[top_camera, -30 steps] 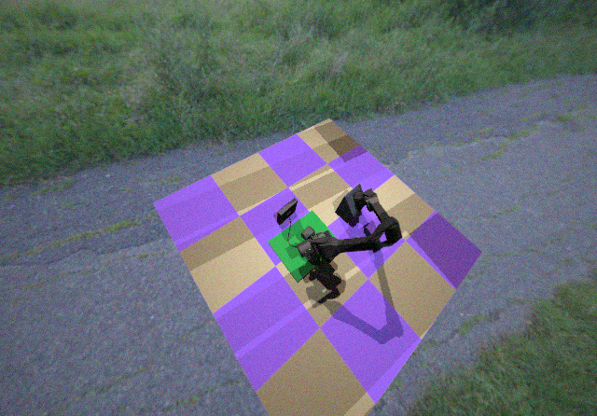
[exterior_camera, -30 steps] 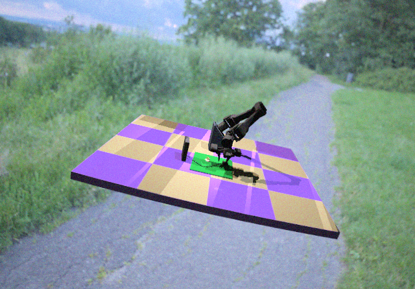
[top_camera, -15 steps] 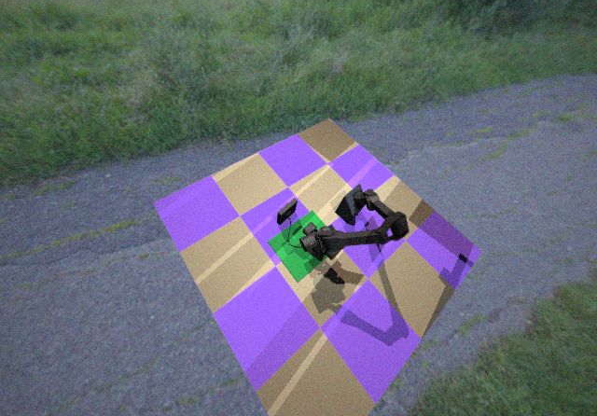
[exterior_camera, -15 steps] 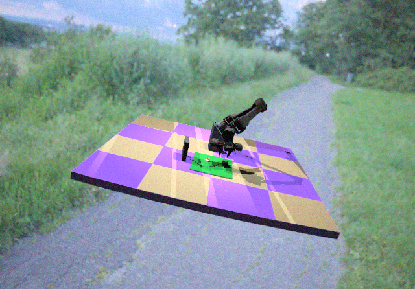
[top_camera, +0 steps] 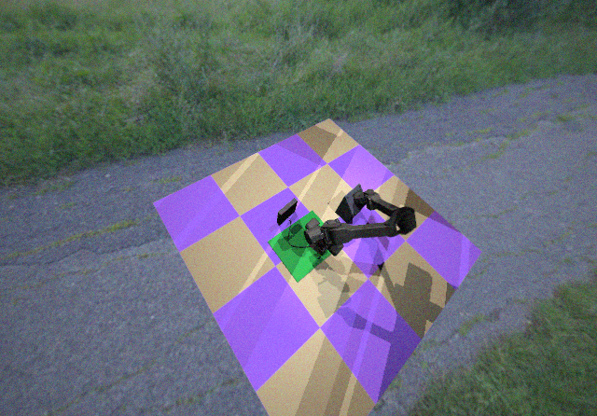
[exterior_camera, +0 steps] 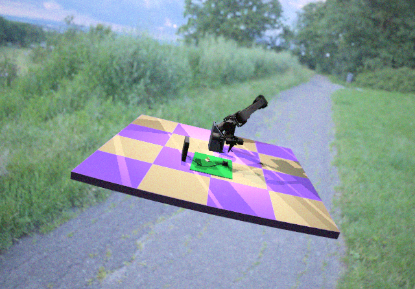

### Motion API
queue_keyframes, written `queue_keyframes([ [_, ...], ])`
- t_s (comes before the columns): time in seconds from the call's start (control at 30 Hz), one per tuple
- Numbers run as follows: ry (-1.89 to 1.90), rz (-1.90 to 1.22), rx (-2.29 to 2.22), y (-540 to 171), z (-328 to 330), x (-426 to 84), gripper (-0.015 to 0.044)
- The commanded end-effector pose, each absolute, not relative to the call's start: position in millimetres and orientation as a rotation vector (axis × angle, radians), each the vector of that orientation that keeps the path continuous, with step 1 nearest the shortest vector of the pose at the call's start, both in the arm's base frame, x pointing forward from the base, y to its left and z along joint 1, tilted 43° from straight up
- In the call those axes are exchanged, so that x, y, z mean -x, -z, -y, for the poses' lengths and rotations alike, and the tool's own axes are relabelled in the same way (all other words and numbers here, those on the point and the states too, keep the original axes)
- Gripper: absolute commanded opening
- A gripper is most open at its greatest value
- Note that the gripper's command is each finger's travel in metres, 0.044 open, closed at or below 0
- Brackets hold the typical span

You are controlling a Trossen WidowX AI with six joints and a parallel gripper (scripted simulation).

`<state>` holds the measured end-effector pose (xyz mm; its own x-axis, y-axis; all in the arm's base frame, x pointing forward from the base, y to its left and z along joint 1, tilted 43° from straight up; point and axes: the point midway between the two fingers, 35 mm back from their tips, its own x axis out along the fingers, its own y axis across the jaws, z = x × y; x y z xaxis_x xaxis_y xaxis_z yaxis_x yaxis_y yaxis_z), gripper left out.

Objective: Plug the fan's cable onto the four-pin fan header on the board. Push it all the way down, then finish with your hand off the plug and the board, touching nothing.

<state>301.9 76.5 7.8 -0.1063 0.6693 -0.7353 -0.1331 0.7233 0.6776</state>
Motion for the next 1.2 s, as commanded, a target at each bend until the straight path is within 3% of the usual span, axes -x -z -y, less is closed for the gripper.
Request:
queue_keyframes([
  [0.0,-0.717,-1.538,-0.454,-7.9,-76.4,-302.4,0.0205],
  [0.87,-0.717,-1.538,-0.454,-7.9,-76.4,-302.4,0.0205],
  [1.17,-0.717,-1.538,-0.454,-7.9,-76.4,-302.4,0.0440],
])
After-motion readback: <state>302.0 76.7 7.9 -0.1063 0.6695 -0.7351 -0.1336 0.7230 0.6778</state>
